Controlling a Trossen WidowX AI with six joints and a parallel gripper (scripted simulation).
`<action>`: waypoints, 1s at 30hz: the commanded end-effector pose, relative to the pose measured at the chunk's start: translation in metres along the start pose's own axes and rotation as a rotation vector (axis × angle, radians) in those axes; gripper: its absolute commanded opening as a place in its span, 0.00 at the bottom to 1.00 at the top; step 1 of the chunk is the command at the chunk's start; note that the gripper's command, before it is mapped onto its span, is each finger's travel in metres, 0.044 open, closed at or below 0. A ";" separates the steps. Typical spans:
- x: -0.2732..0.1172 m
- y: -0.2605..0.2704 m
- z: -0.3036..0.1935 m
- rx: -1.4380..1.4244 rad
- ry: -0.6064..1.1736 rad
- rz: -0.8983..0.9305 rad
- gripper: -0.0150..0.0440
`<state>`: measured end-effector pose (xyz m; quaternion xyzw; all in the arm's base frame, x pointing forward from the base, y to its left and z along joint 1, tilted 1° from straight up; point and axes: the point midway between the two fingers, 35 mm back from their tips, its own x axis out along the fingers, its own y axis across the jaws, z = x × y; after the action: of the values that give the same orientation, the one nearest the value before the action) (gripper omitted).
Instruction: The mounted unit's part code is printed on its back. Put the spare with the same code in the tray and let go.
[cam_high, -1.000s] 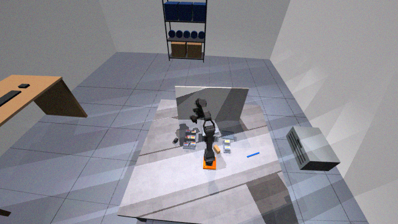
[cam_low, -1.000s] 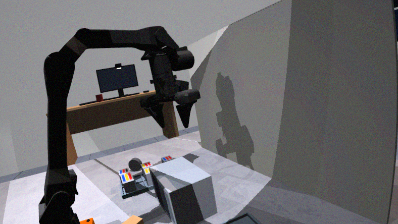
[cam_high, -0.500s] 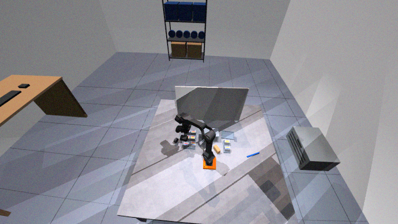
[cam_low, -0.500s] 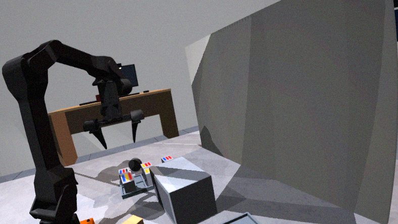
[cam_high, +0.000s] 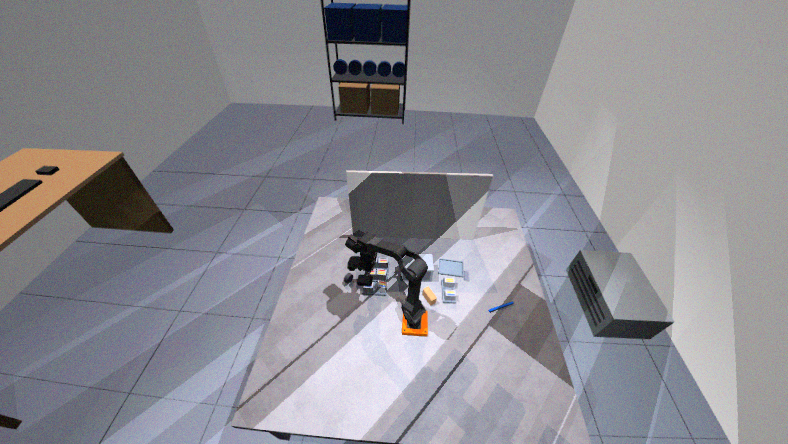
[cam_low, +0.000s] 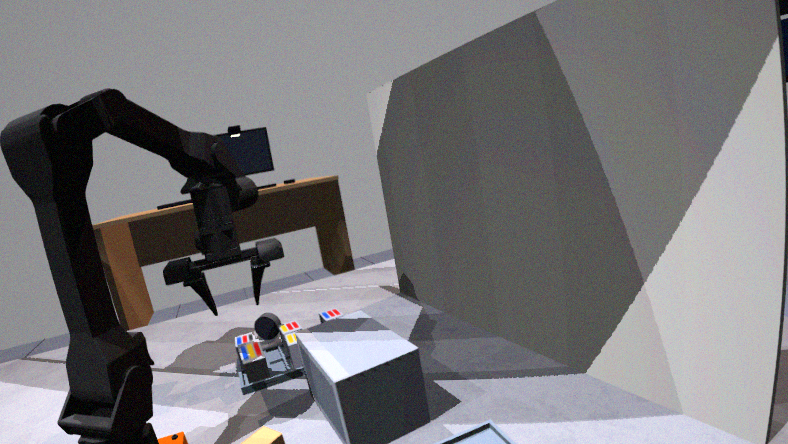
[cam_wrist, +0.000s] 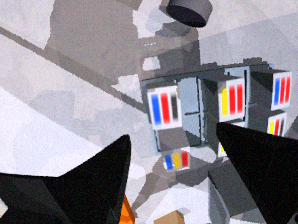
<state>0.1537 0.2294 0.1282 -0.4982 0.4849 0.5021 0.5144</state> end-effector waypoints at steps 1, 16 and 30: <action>0.011 0.001 0.000 -0.005 0.005 -0.002 0.76; 0.023 0.001 0.003 -0.005 0.004 -0.002 0.76; 0.046 0.000 0.004 -0.005 0.004 -0.003 0.76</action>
<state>0.1549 0.2366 0.0914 -0.4998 0.4801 0.5047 0.5147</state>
